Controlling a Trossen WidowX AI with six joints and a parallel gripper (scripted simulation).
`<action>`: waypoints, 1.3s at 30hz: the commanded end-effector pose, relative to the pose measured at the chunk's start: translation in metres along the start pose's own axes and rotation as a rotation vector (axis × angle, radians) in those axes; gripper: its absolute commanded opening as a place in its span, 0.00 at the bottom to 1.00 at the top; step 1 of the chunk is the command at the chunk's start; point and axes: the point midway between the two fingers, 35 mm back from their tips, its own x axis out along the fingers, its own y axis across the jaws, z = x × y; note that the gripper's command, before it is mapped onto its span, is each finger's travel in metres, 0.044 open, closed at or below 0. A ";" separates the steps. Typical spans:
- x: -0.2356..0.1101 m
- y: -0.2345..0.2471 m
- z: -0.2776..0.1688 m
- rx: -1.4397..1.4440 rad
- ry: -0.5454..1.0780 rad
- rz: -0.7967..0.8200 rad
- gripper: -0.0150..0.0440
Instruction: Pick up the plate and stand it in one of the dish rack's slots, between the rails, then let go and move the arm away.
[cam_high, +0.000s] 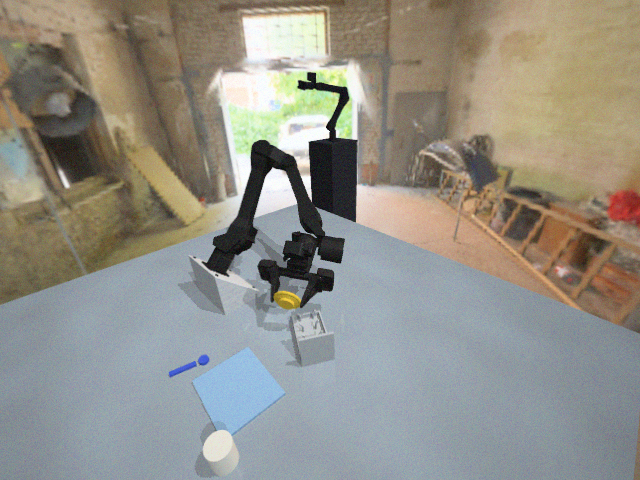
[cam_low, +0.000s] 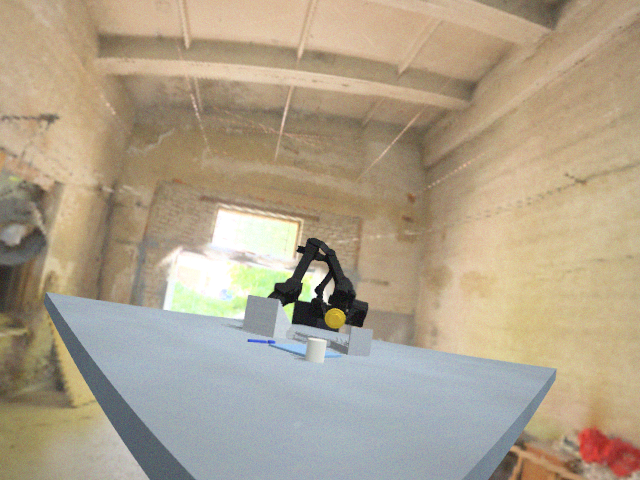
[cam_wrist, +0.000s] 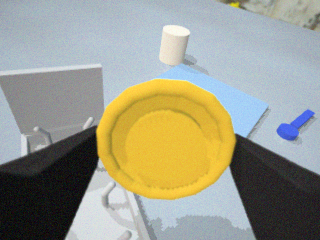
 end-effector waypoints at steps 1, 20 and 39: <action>-0.003 0.003 -0.001 -0.004 -0.054 0.060 0.25; -0.033 0.014 -0.013 0.000 -0.273 0.397 0.25; -0.033 0.018 -0.024 0.010 -0.302 0.456 0.25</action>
